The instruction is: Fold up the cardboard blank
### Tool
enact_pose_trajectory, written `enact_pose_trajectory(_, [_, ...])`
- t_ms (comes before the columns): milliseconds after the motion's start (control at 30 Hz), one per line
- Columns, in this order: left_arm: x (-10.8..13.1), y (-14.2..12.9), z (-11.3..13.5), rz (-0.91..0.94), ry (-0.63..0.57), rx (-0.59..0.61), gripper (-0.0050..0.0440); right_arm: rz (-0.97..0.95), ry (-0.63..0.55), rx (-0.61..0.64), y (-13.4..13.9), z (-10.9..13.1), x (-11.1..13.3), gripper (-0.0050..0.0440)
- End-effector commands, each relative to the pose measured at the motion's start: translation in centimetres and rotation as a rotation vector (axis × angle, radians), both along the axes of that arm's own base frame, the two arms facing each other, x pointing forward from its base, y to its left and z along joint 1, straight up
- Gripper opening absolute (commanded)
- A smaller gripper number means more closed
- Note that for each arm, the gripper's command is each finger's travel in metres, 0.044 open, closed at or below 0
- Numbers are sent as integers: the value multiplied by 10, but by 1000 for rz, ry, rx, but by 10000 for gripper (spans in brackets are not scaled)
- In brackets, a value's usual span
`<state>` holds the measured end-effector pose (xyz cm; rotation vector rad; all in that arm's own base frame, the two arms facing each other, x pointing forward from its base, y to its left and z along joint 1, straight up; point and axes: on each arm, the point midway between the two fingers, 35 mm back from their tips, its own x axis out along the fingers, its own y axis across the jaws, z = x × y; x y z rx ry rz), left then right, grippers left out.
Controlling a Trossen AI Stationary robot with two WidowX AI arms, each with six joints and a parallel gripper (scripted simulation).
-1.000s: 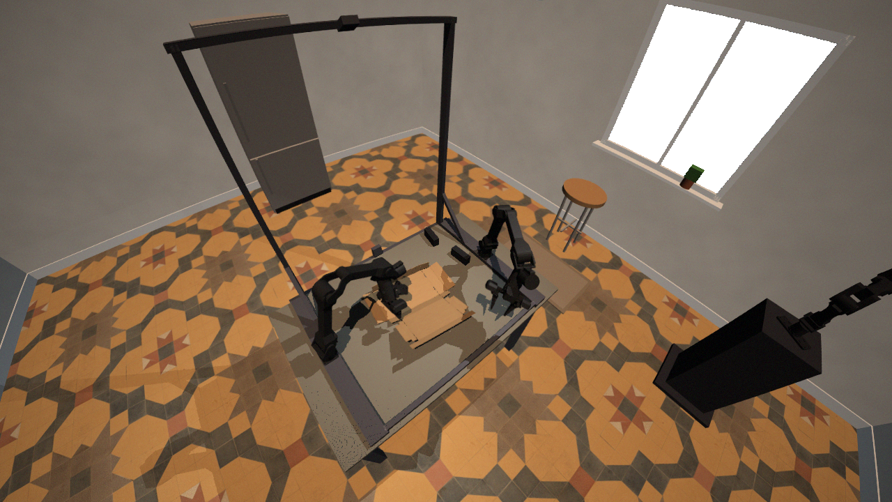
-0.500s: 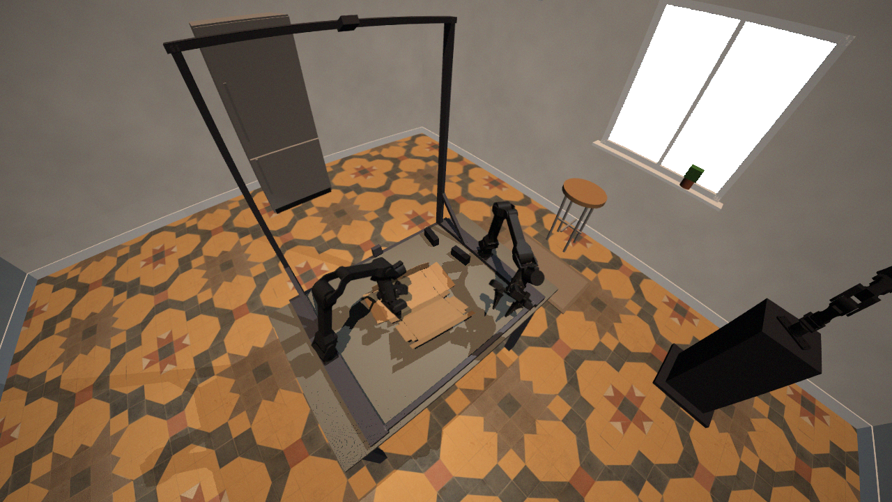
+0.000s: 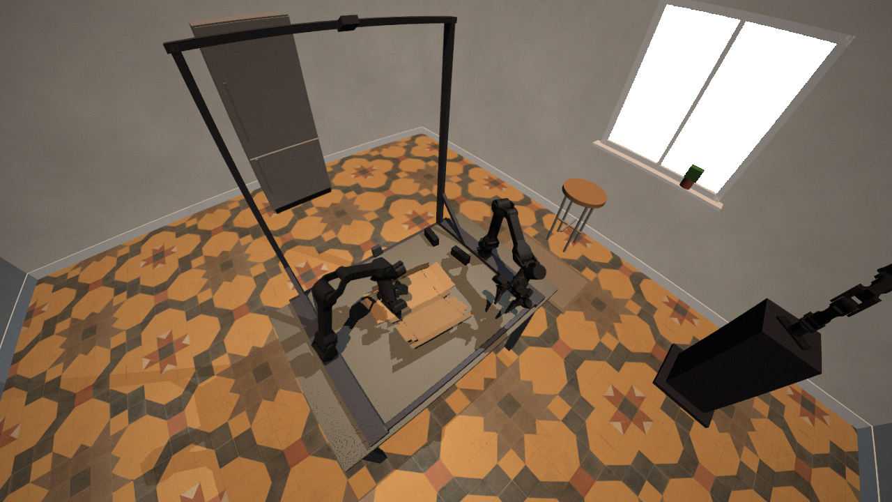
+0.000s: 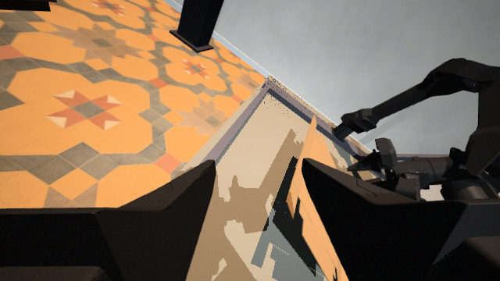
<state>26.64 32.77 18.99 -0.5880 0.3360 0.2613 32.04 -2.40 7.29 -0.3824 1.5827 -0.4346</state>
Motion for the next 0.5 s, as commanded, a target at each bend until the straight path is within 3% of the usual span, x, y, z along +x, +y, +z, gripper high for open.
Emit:
enact_pose_trajectory(0, [-9, -8, 6, -2, -92, -3, 278, -2, -18, 7, 1, 5, 2, 276])
enact_pose_trajectory(467, [-30, -33, 5, -55, -235, -35, 278, -2, -18, 7, 1, 5, 2, 276])
